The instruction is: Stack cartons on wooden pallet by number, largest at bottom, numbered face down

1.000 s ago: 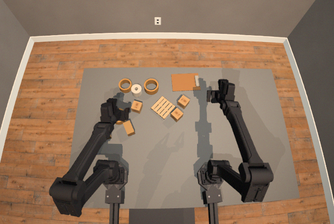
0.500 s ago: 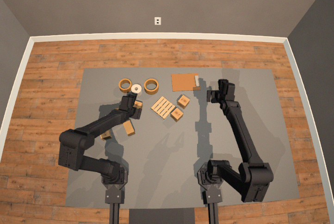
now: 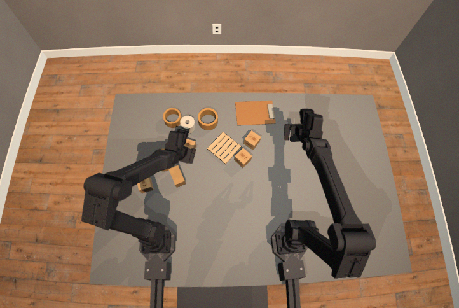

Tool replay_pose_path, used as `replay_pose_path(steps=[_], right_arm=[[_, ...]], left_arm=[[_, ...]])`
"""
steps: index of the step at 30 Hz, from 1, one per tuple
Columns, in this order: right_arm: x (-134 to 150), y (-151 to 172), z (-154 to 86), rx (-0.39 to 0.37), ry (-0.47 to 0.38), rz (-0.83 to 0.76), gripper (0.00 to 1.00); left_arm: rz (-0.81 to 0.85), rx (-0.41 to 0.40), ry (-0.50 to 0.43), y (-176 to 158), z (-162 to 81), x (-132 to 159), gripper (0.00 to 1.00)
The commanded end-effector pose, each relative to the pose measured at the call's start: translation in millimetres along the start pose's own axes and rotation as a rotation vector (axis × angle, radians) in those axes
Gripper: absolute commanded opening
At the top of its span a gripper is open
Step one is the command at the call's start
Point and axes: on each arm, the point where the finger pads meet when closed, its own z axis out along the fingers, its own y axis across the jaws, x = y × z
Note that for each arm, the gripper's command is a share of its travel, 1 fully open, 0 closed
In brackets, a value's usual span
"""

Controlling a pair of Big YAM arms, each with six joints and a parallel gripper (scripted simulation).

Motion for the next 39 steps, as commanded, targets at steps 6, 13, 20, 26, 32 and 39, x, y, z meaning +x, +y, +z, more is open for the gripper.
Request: replay_pose_path(steps=[6, 13, 20, 26, 32, 39], right_arm=[[-32, -7, -10, 0.013, -0.055, -0.008, 1.00], [-32, -7, -10, 0.013, -0.055, -0.008, 1.00], [-32, -7, -10, 0.013, -0.055, -0.008, 1.00], [-32, -7, -10, 0.013, -0.055, -0.008, 1.00], [-32, -7, -10, 0.013, -0.055, -0.008, 1.00], [-32, -7, -10, 0.013, -0.055, -0.008, 1.00]], left_arm=[[0.002, -0.007, -0.039, 5, 17, -25, 0.83], [-0.001, -0.009, -0.038, 7, 24, -25, 0.83], [-0.001, -0.009, -0.038, 7, 35, -25, 0.83], [-0.001, -0.009, -0.038, 7, 41, -25, 0.83], [-0.001, -0.009, -0.038, 7, 50, -25, 0.83], [-0.001, -0.009, -0.038, 7, 61, -25, 0.83]])
